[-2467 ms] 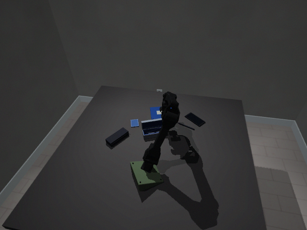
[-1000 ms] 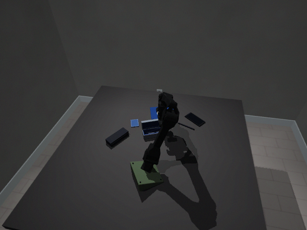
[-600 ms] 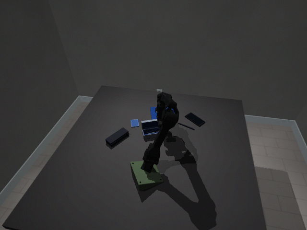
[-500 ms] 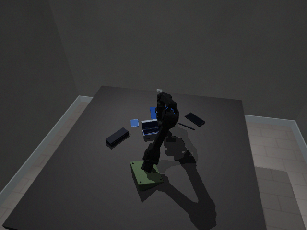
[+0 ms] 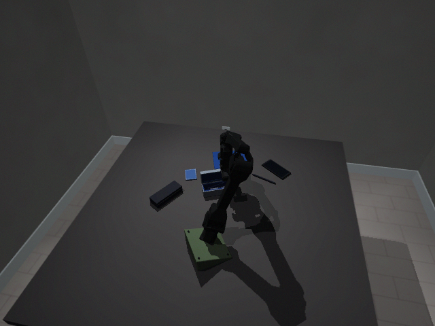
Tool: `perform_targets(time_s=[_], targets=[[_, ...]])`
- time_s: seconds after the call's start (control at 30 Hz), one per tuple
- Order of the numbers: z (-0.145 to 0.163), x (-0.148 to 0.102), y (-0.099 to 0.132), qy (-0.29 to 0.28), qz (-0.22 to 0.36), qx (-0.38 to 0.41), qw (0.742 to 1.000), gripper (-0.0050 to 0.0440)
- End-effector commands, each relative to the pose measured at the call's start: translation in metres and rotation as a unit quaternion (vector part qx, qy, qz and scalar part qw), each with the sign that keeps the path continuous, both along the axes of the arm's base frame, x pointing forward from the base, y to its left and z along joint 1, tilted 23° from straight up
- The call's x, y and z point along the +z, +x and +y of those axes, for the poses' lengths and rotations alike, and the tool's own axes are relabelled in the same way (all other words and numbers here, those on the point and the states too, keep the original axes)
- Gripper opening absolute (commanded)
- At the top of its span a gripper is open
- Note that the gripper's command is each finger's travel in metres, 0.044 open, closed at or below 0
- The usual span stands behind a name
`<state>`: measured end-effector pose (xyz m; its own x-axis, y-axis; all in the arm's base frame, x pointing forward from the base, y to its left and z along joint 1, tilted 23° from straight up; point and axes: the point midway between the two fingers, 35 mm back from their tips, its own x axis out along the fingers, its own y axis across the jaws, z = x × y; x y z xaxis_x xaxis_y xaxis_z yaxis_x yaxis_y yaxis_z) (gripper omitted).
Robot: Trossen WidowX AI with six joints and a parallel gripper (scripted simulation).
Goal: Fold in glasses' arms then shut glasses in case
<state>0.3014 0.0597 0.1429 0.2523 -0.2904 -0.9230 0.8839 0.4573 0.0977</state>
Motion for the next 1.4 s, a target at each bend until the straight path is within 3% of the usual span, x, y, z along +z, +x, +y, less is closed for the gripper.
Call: perform_targets(time_s=[0.0, 1.37], targets=[[0.0013, 0.0002, -0.0015, -0.001, -0.003, 0.0, 1.0, 0.0], [0.0077, -0.0029, -0.0052, -0.001, -0.003, 0.0, 1.0, 0.0]])
